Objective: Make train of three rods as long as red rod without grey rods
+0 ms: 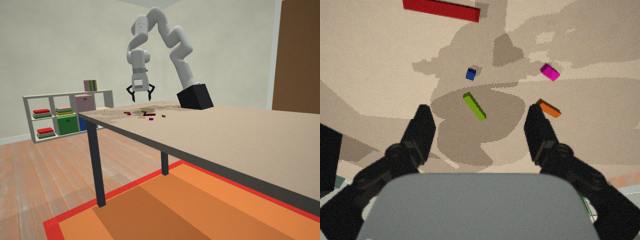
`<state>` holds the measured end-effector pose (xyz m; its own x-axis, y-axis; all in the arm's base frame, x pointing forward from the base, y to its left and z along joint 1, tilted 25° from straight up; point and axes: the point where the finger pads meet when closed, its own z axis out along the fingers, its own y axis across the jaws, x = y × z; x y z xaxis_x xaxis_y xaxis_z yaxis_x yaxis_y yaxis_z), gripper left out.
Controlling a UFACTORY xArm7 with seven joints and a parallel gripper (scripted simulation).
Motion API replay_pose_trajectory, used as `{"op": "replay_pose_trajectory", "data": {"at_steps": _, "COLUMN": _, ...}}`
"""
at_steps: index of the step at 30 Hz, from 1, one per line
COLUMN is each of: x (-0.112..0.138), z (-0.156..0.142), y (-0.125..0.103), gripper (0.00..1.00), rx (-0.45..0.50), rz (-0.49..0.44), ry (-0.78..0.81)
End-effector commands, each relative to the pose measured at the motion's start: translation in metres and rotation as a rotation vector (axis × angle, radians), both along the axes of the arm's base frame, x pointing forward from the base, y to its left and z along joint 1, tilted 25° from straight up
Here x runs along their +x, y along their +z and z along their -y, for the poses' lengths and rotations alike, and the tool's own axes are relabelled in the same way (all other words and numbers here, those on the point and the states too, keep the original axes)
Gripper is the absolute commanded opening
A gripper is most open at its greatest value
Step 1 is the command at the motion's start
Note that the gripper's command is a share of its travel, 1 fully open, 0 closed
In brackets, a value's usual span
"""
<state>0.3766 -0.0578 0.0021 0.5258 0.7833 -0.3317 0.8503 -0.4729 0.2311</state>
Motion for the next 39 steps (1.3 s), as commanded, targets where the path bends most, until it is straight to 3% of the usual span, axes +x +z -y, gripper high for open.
{"op": "replay_pose_trajectory", "data": {"at_steps": 1, "x": -0.0033, "z": -0.0043, "y": -0.0003, "gripper": 1.00, "rx": -0.010, "rz": 0.086, "ry": -0.144}}
{"op": "replay_pose_trajectory", "data": {"at_steps": 9, "x": -0.0084, "z": -0.0081, "y": -0.0016, "gripper": 1.00, "rx": -0.003, "rz": 0.157, "ry": -0.303}}
{"op": "replay_pose_trajectory", "data": {"at_steps": 18, "x": -0.0093, "z": -0.0086, "y": -0.0018, "gripper": 1.00, "rx": -0.002, "rz": 0.168, "ry": -0.328}}
{"op": "replay_pose_trajectory", "data": {"at_steps": 19, "x": -0.0093, "z": -0.0086, "y": -0.0018, "gripper": 0.24, "rx": -0.002, "rz": 0.168, "ry": -0.328}}
{"op": "replay_pose_trajectory", "data": {"at_steps": 39, "x": -0.0093, "z": -0.0086, "y": -0.0018, "gripper": 0.24, "rx": -0.002, "rz": 0.168, "ry": -0.328}}
